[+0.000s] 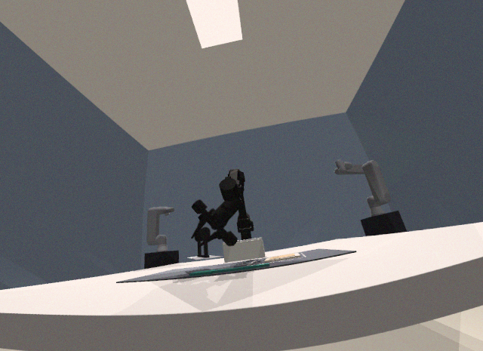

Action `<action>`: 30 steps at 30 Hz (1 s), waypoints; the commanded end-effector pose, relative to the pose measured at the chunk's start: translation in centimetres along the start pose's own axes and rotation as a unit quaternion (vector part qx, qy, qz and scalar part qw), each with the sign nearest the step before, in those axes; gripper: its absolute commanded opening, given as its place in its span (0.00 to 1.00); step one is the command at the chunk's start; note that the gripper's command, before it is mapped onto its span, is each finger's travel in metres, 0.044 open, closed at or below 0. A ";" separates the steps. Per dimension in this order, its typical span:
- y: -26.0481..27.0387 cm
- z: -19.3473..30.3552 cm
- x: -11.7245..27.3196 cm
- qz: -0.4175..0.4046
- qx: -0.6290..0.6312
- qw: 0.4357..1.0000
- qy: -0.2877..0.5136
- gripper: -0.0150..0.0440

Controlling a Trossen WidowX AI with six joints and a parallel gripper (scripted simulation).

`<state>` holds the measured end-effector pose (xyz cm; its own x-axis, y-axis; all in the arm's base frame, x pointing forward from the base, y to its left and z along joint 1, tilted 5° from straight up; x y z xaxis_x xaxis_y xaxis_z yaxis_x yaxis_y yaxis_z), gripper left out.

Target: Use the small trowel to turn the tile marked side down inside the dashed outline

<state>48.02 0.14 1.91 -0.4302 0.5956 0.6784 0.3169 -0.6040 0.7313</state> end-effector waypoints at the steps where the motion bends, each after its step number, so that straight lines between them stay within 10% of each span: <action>1: 2.2 -2.3 -1.7 -0.011 -0.032 0.999 -0.030 0.25; 30: 8.1 -14.7 -8.8 -0.033 -0.153 0.974 -0.165 0.25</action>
<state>42.06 -17.62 1.20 -0.1358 0.7413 0.6573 0.0109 -0.6623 0.7492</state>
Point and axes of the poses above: the point midway between the two fingers, 35 mm back from their tips, its own x axis back along the fingers, its own y axis across the jaws, z = x × y, the point moved 2 cm from there along x, back along the fingers, and after that the axes turned 10 degrees about -x, right-handed, at the moved point
